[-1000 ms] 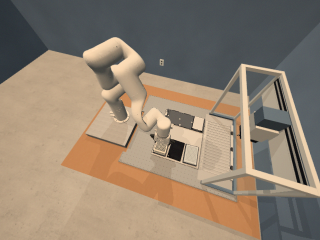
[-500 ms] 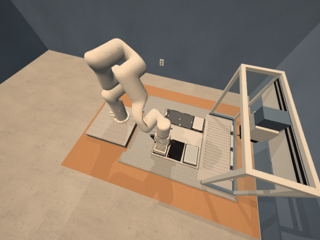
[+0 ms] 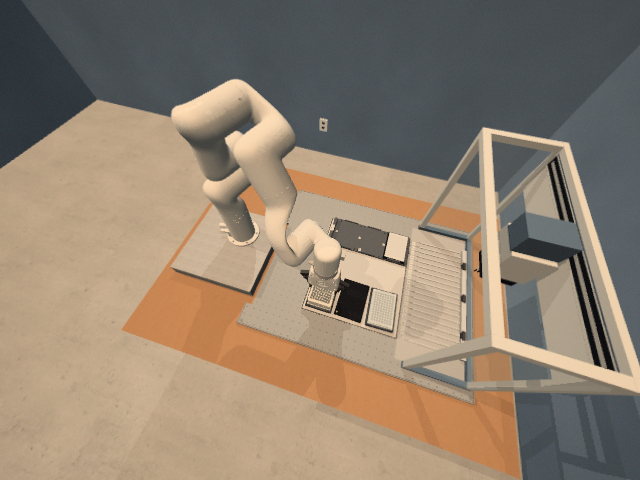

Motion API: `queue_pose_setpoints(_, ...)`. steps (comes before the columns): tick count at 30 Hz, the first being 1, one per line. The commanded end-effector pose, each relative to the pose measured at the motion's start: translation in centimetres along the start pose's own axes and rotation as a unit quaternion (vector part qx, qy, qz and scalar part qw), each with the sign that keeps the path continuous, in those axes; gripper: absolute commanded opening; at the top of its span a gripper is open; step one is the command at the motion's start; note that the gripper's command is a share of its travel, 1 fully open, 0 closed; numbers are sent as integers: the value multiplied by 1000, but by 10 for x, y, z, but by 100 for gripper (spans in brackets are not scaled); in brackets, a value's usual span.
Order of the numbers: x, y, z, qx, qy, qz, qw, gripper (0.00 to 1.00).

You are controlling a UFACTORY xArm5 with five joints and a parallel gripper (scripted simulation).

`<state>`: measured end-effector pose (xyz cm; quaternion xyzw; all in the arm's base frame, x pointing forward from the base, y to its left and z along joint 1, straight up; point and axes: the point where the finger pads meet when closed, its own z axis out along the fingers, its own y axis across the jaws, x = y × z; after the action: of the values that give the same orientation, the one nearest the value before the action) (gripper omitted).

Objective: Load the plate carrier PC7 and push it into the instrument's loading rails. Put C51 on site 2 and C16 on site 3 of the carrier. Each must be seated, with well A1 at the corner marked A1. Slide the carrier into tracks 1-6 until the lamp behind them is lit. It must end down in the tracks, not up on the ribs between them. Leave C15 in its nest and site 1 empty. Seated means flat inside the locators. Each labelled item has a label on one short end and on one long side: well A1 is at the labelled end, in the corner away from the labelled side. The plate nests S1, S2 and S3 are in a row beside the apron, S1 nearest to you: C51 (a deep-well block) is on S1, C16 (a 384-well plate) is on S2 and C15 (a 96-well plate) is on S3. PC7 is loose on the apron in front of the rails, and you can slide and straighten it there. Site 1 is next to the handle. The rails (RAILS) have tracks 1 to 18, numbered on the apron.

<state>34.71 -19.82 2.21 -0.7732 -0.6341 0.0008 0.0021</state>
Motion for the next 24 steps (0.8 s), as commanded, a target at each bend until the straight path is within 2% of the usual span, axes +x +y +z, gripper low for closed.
queue_pose_setpoints(1,0,1,1,-2,-1,0,1000,100)
queue_pose_setpoints(24,0,1,15,-2,-1,0,1000,100)
